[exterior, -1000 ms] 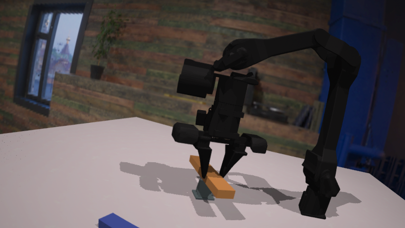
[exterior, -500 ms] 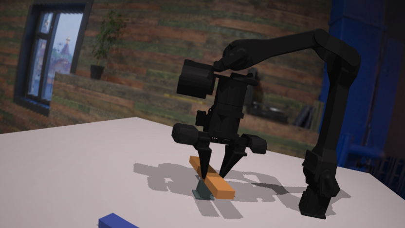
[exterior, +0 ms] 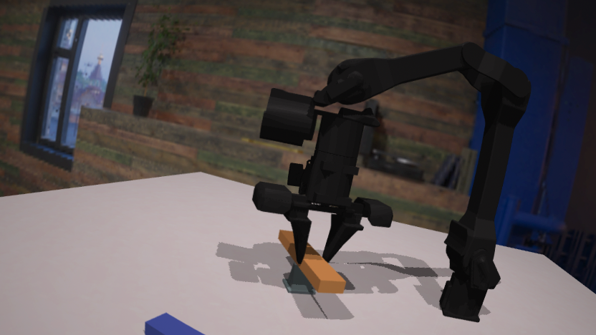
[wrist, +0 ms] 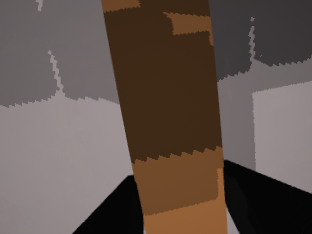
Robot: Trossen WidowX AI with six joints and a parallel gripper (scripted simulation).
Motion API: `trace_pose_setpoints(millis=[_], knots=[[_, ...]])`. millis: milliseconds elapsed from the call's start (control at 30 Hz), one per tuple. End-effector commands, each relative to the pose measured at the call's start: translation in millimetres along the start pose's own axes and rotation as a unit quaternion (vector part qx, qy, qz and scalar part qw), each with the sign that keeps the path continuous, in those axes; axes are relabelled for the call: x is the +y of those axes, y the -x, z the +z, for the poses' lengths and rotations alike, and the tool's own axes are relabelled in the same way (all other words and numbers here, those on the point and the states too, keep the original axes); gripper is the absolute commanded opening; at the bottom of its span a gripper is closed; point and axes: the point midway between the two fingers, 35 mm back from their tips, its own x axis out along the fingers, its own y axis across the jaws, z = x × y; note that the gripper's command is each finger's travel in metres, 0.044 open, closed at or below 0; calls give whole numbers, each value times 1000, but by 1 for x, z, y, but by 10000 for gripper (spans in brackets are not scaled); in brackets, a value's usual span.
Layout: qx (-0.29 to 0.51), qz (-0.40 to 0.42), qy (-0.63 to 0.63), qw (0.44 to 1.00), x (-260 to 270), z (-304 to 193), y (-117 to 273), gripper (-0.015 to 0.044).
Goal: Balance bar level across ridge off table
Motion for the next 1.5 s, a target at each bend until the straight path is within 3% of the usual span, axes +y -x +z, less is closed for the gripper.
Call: trace_pose_setpoints(millis=[0,1467], knots=[[-1,0,-1,1000,0,0,-1,0],[-1,0,-1,1000,-1,0,-4,0]])
